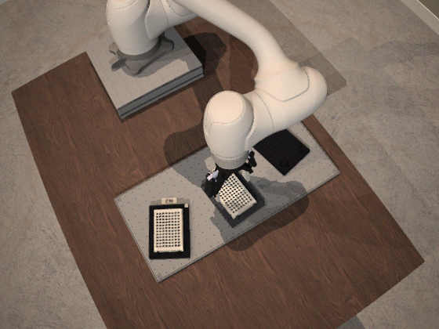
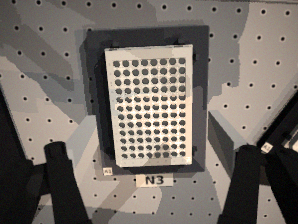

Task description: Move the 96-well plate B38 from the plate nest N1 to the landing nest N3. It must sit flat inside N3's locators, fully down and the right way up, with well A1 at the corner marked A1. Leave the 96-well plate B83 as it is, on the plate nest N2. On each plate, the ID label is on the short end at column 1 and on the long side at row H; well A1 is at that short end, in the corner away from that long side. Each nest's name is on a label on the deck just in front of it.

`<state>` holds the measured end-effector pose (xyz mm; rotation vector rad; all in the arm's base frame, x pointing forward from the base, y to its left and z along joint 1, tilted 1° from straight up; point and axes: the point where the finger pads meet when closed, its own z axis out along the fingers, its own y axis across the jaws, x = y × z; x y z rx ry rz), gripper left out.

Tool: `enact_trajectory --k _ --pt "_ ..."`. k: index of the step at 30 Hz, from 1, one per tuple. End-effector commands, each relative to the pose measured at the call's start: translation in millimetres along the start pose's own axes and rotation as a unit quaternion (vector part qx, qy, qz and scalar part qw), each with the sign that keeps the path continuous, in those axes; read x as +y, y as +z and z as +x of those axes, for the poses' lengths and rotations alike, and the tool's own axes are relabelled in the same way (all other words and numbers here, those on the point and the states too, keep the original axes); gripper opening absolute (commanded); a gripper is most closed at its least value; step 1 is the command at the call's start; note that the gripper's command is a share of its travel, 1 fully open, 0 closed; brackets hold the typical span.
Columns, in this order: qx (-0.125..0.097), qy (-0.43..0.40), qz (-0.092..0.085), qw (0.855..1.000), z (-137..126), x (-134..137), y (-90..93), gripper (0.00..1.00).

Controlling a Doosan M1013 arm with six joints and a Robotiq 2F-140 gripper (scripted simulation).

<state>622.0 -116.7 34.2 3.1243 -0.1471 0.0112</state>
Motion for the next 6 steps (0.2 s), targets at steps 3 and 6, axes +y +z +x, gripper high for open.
enact_trajectory --k 3,6 --pt "0.002 0.0 0.001 1.0 1.3 0.2 -4.4 0.66" --pt "0.002 0.0 0.001 1.0 1.3 0.2 -4.4 0.66"
